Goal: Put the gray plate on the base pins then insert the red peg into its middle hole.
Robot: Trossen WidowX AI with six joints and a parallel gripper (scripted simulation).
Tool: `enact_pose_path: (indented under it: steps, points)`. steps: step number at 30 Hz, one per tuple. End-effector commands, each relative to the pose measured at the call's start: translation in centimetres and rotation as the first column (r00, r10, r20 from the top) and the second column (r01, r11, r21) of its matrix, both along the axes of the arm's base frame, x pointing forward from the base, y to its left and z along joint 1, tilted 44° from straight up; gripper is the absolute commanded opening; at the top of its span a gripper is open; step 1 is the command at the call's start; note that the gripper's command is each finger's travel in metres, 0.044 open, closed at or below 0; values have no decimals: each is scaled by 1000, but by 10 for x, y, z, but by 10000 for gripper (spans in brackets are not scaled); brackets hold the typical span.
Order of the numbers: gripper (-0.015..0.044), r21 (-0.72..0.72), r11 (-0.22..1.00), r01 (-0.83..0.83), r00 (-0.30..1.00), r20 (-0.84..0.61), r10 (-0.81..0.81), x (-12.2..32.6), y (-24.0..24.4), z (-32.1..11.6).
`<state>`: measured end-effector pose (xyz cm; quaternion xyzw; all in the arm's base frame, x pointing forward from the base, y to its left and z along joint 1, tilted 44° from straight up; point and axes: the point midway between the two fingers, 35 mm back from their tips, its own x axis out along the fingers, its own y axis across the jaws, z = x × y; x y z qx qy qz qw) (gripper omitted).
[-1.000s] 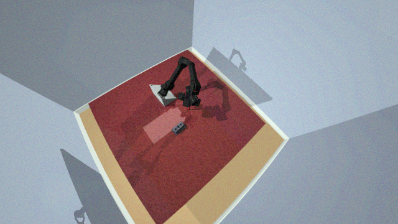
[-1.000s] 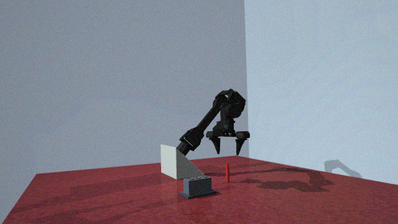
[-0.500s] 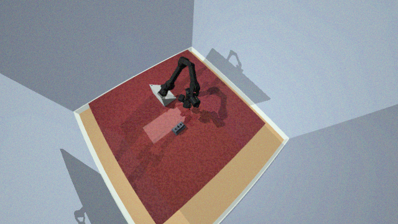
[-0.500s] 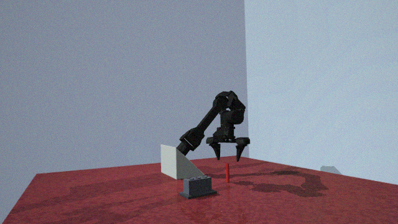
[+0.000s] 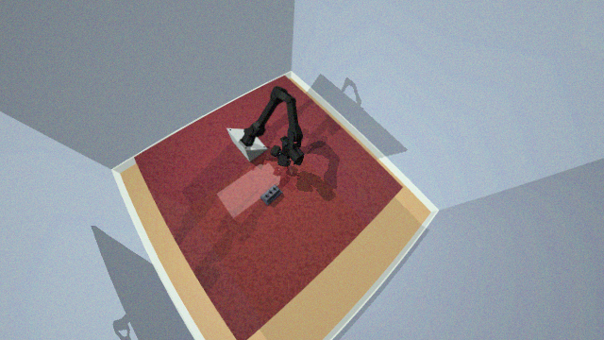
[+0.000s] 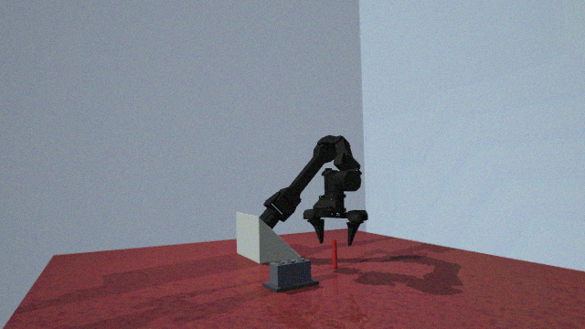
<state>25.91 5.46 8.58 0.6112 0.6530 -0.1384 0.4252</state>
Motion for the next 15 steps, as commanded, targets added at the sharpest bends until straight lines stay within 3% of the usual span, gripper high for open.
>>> enact_pose_path:
  steps: [1,14,15]
  points:
    - [440,6,1000,3,1000,-9,-3,-1,6,-7]
    - [440,9,1000,3,1000,-9,-3,-1,19,-20]
    - [414,9,1000,3,1000,-9,-3,-1,19,-20]
